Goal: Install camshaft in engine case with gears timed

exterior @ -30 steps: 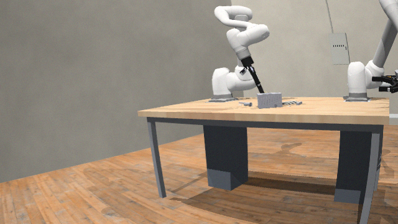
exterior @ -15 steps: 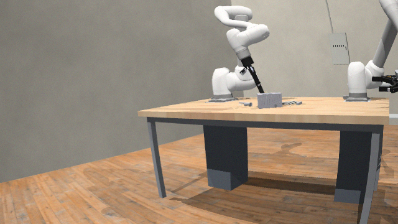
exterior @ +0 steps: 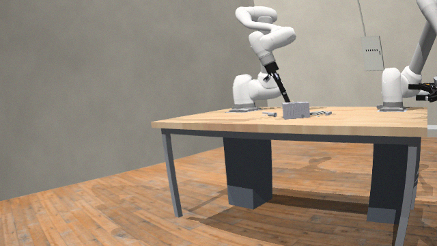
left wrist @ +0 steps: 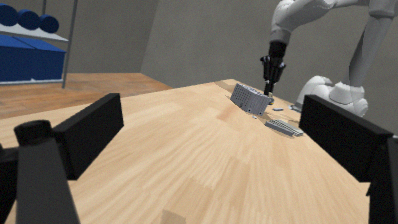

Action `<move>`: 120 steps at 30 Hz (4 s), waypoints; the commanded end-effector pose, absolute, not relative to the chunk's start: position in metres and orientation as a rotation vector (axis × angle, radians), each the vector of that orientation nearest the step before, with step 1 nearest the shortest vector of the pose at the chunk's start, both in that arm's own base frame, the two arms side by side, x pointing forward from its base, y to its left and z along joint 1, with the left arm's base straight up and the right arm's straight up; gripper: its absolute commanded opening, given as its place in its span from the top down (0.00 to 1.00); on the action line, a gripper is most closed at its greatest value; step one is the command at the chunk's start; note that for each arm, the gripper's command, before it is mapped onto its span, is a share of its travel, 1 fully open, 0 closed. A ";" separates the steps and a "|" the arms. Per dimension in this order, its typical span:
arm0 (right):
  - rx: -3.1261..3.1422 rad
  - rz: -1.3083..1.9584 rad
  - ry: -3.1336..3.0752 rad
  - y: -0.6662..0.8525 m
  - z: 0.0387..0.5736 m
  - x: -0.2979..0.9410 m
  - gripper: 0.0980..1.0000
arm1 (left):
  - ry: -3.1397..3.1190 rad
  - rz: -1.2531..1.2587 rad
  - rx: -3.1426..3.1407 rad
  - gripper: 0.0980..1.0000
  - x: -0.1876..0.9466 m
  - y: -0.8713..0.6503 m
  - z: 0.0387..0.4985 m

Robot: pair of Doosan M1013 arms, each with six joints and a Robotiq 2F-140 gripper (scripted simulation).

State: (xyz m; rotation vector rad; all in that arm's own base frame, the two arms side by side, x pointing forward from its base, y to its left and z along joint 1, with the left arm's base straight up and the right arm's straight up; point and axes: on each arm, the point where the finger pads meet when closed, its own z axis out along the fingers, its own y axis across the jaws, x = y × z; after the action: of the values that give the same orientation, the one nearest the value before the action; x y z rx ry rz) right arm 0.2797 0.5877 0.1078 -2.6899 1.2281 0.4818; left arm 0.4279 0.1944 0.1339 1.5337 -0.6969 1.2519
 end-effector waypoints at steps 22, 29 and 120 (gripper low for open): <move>-2.689 0.482 1.227 0.595 0.109 0.288 0.95 | -0.698 1.253 1.534 0.00 0.428 0.195 0.134; -2.689 0.482 1.227 0.596 0.109 0.289 0.95 | -0.698 1.253 1.534 0.00 0.428 0.195 0.134; -2.689 0.482 1.227 0.591 0.127 0.294 0.81 | -0.698 1.253 1.534 0.00 0.428 0.195 0.134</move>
State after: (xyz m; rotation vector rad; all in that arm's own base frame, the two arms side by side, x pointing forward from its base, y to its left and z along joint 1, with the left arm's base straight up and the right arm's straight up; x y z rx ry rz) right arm 0.2922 0.5923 0.1205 -2.6902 1.2277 0.4819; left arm 0.4279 0.1944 0.1339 1.5337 -0.6969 1.2519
